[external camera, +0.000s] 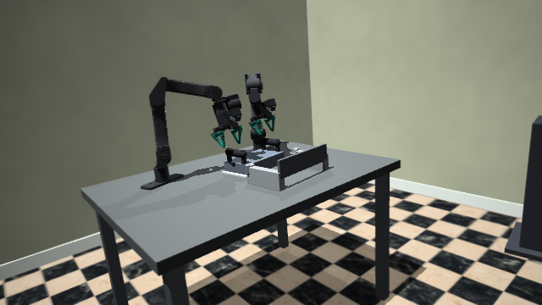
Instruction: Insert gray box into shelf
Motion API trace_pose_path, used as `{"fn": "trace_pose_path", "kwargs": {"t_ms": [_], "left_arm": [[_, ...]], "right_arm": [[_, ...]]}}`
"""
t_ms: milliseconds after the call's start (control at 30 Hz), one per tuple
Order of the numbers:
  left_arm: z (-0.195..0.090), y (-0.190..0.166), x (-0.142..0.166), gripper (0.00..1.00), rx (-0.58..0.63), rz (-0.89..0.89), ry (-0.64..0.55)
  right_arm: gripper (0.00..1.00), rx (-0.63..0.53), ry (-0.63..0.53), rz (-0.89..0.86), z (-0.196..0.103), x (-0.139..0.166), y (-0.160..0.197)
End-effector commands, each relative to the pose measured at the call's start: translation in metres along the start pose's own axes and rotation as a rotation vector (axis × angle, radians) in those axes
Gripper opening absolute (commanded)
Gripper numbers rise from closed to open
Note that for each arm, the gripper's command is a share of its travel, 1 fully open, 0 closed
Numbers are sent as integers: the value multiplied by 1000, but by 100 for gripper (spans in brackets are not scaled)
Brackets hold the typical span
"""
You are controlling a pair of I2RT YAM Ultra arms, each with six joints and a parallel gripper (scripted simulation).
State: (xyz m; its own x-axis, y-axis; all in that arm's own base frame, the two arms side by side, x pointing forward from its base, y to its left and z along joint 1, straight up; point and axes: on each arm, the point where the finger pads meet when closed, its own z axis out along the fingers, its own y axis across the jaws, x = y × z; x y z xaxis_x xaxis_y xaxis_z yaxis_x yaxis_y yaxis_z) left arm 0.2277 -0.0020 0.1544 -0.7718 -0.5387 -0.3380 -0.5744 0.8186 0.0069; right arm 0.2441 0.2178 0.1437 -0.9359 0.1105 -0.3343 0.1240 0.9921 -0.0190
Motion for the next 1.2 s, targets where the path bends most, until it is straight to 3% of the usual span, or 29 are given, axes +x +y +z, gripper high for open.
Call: {"fn": "trace_pose_path", "kwargs": {"t_ms": [0,433,533,600,767,867,967,1000,1167], "left_arm": [[5,-5,-11,100,25,-5,-46],[44,-8,-11,100,20,-5,-29],[38,-4,-11,100,12,-10,-31],[55,-8,-10,100,17,-3,-18],[65,-8,-12,100,17,-7,-31],[41,-13,-23,100,56,-19,-78],[44,-13,-19,100,52,-10,-70],[42,-14,-21,15,55,-11,-73],[42,-14,-21,15,56,-11,-74]], "right_arm": [[100,-23,-17,5,11,-6,5],[100,-22,-15,5,48,-7,5],[100,-15,-19,10,42,-9,2],[100,-18,-7,5,59,-6,5],[100,-93,-70,14,23,-20,19],[100,-43,-32,-7,41,-5,10],[100,-44,-36,6,36,-8,3],[100,-30,-26,3,38,-10,6],[100,-33,-29,5,37,-11,7]]}}
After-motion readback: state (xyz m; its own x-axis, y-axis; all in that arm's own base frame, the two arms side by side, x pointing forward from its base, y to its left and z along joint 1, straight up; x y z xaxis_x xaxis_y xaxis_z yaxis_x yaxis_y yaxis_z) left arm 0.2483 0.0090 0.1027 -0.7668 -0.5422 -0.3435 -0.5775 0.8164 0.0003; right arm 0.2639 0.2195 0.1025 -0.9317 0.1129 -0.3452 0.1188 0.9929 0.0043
